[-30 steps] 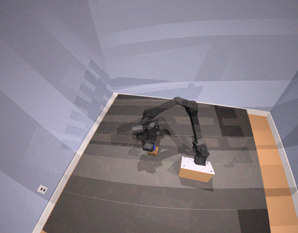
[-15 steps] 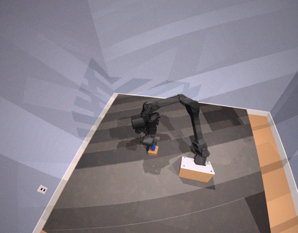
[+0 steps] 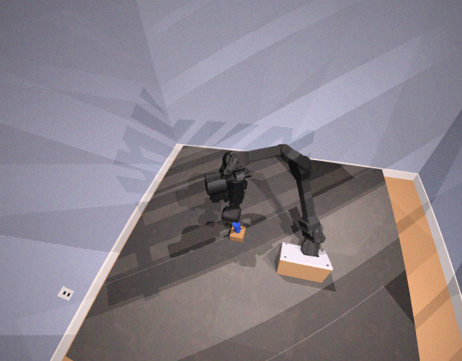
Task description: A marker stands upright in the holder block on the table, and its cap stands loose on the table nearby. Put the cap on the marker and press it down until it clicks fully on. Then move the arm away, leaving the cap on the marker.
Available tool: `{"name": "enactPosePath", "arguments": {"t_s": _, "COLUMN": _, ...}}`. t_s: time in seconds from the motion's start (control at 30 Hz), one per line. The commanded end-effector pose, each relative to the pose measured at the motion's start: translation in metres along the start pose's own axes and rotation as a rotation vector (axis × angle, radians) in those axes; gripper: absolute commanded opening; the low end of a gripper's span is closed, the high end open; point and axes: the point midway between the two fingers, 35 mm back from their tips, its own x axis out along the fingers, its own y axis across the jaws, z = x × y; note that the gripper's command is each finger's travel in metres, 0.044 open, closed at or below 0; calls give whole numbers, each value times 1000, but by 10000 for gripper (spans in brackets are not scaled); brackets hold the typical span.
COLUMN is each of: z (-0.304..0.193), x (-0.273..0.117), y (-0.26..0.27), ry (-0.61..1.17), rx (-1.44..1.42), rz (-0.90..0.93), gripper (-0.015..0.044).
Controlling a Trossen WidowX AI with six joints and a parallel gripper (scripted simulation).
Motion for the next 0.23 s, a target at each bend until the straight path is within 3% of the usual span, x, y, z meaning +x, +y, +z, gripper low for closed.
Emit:
{"name": "enactPosePath", "arguments": {"t_s": 0.0, "z": 0, "x": -2, "y": 1, "ry": -2, "rx": 5, "rz": 7, "gripper": 315}}
{"name": "enactPosePath", "arguments": {"t_s": 0.13, "z": 0, "x": -2, "y": 1, "ry": -2, "rx": 5, "rz": 7, "gripper": 420}}
{"name": "enactPosePath", "arguments": {"t_s": 0.2, "z": 0, "x": -2, "y": 1, "ry": -2, "rx": 5, "rz": 7, "gripper": 440}}
